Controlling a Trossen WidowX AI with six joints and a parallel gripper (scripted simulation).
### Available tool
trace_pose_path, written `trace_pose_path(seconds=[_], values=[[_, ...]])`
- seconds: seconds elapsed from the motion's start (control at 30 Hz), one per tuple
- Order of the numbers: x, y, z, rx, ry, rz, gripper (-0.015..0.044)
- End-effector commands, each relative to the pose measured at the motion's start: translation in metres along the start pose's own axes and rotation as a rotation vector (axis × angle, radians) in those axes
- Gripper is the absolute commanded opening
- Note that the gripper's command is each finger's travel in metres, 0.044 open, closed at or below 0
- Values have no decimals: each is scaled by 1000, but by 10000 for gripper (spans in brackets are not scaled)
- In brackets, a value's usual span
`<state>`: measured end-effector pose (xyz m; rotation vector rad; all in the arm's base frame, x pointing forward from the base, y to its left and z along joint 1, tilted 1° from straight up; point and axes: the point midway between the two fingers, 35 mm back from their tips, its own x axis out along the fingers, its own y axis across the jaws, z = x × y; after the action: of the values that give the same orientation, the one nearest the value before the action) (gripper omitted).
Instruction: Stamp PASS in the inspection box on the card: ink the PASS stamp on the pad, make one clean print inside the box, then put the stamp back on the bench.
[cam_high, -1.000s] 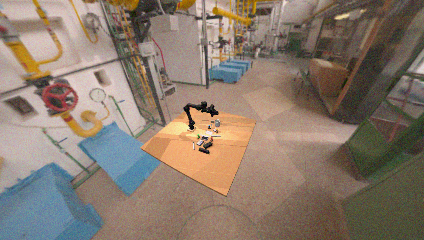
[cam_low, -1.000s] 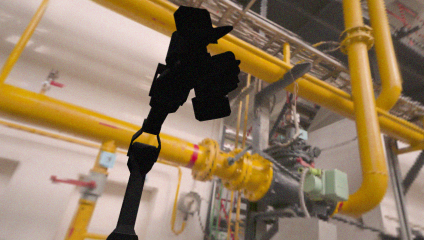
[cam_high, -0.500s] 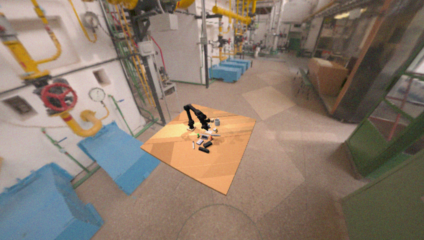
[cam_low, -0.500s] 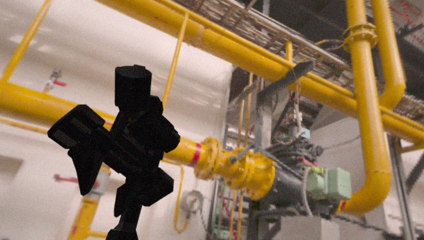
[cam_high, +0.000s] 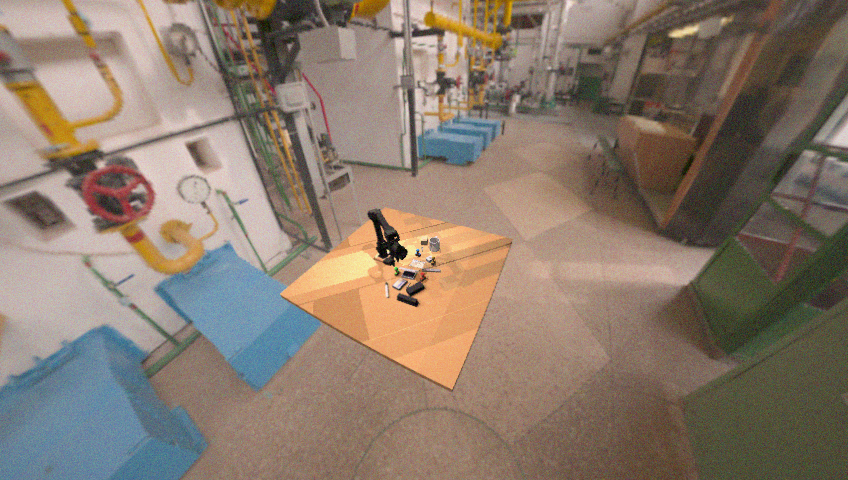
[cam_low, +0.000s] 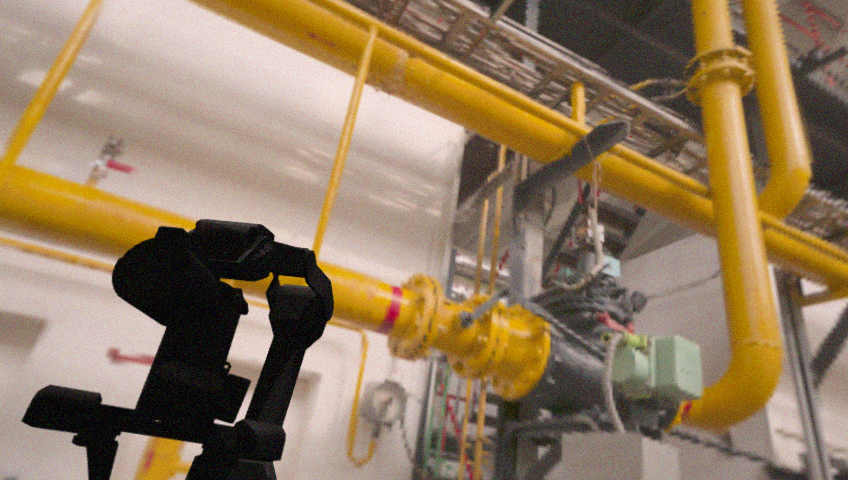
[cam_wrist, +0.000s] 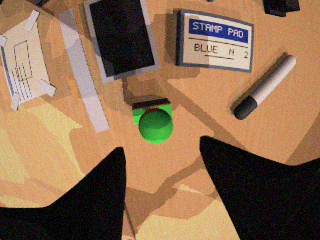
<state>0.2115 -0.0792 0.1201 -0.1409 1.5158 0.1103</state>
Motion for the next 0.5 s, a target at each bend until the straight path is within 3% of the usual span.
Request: trace_pose_path(seconds=[0.0, 0.47], values=[[1, -1, -3, 19, 24, 4, 230], [20, -2, -2, 19, 24, 4, 230]])
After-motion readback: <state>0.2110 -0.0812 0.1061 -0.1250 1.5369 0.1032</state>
